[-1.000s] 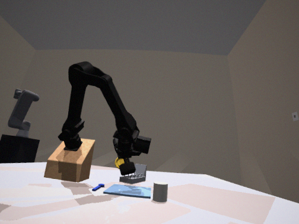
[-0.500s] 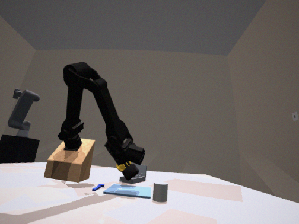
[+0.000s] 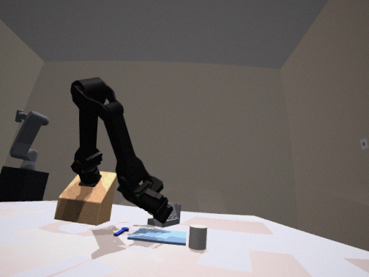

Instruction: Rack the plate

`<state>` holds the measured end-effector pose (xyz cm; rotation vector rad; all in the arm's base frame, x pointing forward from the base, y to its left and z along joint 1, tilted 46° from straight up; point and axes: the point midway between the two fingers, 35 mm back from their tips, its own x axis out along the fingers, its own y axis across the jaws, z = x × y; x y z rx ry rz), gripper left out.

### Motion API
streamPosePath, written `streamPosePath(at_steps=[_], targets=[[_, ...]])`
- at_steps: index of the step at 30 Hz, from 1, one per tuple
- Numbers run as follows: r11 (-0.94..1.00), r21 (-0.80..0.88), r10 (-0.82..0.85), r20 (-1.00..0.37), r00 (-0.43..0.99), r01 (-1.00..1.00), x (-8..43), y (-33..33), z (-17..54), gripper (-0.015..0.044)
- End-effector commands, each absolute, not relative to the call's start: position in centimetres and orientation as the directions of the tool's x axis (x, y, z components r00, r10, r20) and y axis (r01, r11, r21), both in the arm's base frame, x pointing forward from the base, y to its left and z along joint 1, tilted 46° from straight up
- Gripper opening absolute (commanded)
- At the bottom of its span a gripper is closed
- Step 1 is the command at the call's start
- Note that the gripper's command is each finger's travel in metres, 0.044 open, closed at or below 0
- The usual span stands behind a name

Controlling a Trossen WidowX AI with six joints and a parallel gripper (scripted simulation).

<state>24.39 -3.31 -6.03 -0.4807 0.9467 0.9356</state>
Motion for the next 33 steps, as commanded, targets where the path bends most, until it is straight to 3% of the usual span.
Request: streamPosePath(at_steps=[1,14,33], targets=[[0.488,-0.033,0.484,-0.821,0.302,-0.872,24.2,-3.5,-5.9,0.0000],[0.340,-0.342,0.512,-0.715,0.477,-0.876,24.2,-5.0,-5.0,0.0000],[0.342,-0.341,0.507,-0.718,0.477,-0.876,25.0,-4.1,-5.8,0.0000]])
